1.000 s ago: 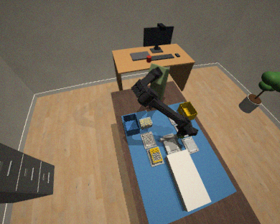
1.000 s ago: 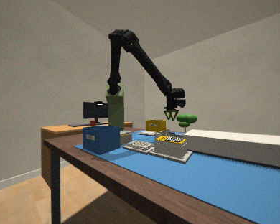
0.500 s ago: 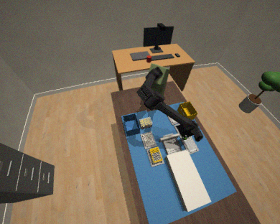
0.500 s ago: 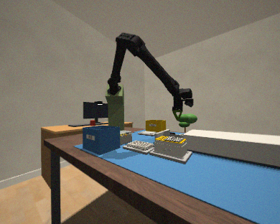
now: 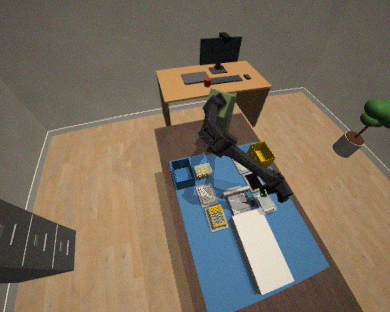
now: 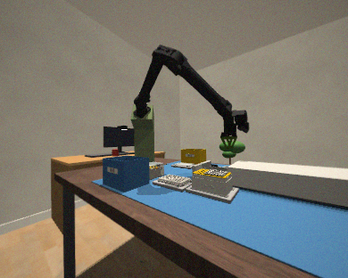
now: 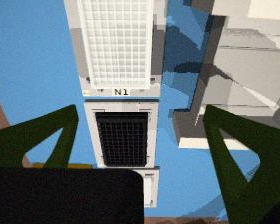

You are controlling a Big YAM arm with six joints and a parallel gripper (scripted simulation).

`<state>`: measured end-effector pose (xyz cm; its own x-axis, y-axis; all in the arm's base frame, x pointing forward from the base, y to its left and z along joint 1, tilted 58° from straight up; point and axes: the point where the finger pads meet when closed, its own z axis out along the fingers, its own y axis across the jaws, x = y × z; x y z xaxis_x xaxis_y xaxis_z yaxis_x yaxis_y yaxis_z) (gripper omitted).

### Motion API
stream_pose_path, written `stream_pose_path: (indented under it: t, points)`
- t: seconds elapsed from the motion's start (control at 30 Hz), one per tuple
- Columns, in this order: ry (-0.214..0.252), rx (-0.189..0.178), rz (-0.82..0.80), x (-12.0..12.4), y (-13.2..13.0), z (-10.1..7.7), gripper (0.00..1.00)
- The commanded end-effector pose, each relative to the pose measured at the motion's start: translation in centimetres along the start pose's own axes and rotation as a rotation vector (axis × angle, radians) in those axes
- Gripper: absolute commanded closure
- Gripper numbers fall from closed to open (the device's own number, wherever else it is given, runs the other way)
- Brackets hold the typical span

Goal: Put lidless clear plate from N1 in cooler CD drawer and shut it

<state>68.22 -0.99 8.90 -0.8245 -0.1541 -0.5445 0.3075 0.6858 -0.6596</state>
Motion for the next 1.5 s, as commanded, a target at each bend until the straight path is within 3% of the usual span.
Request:
stream_pose_path:
  t: [0.0, 0.07, 0.27, 0.33, 0.37, 0.47, 1.47]
  points:
    - [-0.018, -0.019, 0.001, -0.9, 2.7, -1.5, 0.0]
    - [-0.009, -0.011, 0.009, -1.0, 2.4, -0.8, 0.0]
    - [-0.02, -0.02, 0.002, -2.9, 4.7, -1.7, 0.0]
    - [-0.02, -0.021, 0.002, -2.9, 4.8, -1.7, 0.0]
    - [-0.003, -0.02, -0.02, -1.4, 5.1, -1.4, 0.0]
    - [0.008, -0.005, 0.004, -1.6, 3.6, 0.0, 0.0]
    - [0.0, -0.005, 0.01, -2.2, 3.5, -0.1, 0.0]
